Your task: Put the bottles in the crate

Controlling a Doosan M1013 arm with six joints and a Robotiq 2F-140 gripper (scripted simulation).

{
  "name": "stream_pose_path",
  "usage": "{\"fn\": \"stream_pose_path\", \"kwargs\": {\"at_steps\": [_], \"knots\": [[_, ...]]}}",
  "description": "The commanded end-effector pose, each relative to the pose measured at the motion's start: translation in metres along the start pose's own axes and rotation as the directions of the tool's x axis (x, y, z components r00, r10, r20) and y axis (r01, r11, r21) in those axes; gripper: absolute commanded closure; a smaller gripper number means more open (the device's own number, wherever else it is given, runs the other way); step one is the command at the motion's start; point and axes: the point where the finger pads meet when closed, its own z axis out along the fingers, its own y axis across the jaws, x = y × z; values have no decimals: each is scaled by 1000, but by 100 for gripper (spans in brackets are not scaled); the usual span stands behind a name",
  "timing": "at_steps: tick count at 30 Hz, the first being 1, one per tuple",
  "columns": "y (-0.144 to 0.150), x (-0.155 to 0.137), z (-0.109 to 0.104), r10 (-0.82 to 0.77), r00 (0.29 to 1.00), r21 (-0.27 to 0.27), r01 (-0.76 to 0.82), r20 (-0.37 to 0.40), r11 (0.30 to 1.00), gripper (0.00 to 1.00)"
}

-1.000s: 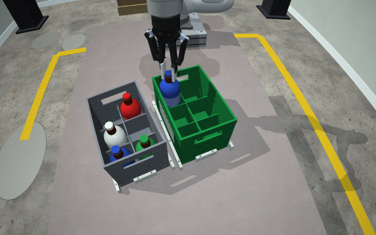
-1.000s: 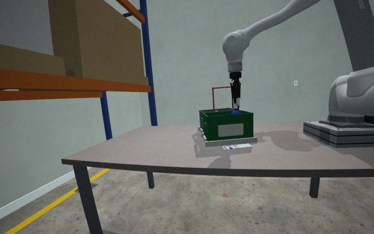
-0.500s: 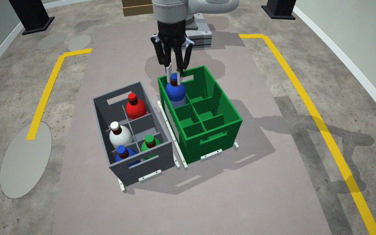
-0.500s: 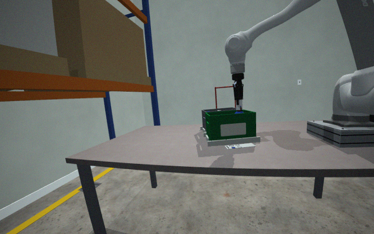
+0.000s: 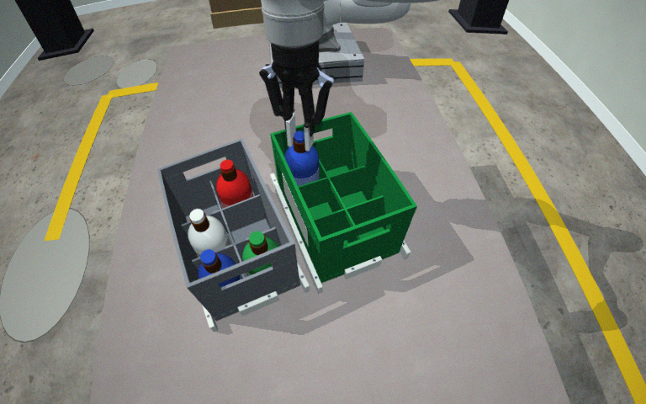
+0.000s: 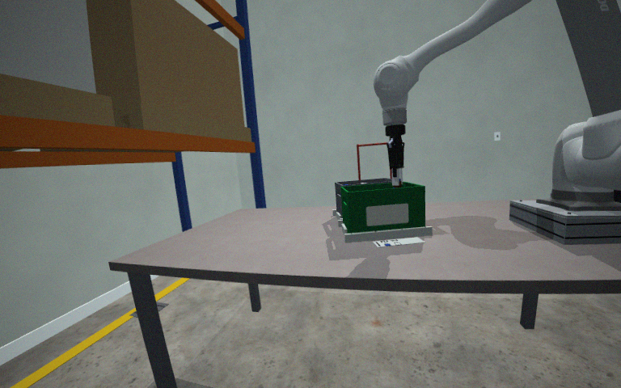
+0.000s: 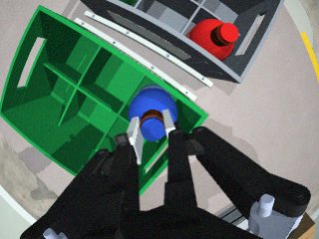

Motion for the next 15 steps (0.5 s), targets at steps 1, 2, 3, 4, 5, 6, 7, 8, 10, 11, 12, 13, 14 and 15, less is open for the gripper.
{"fn": "stream_pose_path", "kwargs": {"at_steps": [1,2,3,4,5,6,7,8,10,11,12,13,14,15], "knots": [[0,0,2,0,1000,0,0,0,1000,100],[0,0,2,0,1000,0,0,0,1000,100],[0,0,2,0,1000,0,0,0,1000,100],[0,0,2,0,1000,0,0,0,1000,100],[0,0,3,0,1000,0,0,0,1000,100],[0,0,3,0,1000,0,0,0,1000,100],[0,0,4,0,1000,0,0,0,1000,100],[0,0,4,0,1000,0,0,0,1000,100],[0,0,5,0,1000,0,0,0,1000,100],[0,0,6,0,1000,0,0,0,1000,100],[0,0,6,0,1000,0,0,0,1000,100],[0,0,7,0,1000,0,0,0,1000,100],[0,0,7,0,1000,0,0,0,1000,100],[0,0,8,0,1000,0,0,0,1000,100]]}}
